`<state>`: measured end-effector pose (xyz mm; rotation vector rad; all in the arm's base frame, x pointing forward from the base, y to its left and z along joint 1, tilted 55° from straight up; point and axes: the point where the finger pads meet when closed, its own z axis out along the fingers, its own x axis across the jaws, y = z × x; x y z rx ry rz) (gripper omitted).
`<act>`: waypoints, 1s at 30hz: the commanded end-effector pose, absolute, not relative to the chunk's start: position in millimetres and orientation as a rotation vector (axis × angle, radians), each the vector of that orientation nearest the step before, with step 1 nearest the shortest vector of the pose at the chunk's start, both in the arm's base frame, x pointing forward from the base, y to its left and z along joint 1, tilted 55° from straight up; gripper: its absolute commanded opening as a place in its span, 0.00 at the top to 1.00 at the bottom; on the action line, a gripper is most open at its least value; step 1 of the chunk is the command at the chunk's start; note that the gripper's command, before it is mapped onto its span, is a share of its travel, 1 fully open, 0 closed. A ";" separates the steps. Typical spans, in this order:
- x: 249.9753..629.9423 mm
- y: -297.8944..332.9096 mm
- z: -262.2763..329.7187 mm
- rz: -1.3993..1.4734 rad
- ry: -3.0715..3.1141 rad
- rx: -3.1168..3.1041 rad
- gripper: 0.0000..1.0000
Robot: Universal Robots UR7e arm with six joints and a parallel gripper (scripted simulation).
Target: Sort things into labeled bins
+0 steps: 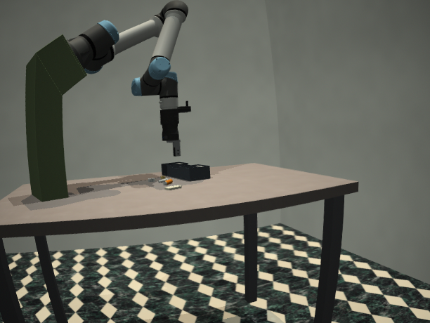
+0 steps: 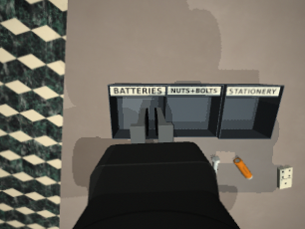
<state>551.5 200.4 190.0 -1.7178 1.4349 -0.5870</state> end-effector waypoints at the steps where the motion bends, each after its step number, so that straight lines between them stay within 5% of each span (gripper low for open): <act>1: 547.3 220.6 193.7 -0.590 1.437 -1.717 0.69; 30: 588.6 235.5 163.4 -0.590 1.437 -1.717 0.69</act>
